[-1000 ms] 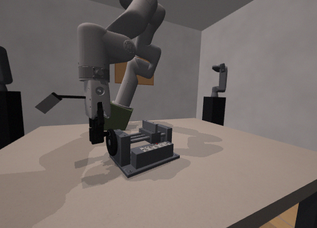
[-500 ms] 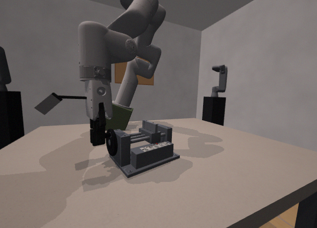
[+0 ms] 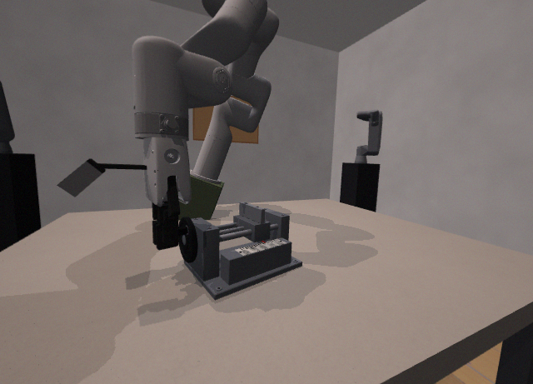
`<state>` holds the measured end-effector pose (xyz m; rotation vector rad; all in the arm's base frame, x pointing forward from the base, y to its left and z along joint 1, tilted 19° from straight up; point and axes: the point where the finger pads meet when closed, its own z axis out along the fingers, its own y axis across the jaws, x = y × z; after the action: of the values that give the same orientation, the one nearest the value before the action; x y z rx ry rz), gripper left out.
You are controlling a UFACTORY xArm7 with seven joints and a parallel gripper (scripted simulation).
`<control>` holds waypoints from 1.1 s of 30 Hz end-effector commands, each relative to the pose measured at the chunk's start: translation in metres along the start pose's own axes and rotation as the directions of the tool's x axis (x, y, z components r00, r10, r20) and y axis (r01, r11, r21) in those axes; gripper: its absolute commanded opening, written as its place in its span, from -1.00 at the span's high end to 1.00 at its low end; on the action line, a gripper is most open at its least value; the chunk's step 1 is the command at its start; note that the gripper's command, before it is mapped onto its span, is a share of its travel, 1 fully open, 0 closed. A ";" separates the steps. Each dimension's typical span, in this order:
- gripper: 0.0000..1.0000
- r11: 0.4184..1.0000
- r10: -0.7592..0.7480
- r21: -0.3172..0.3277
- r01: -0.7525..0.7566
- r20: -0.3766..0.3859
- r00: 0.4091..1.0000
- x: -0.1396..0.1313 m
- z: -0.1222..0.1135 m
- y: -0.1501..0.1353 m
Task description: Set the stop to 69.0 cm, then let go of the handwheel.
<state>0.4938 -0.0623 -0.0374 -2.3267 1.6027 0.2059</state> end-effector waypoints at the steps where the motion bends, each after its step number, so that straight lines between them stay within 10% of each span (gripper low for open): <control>1: 0.88 1.000 0.001 0.001 -0.001 -0.002 1.000 0.001 0.001 -0.002; 33: 0.88 1.000 0.001 0.001 -0.001 -0.002 1.000 0.001 0.006 -0.007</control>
<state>0.5004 -0.0581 -0.0423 -2.3267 1.6028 0.2062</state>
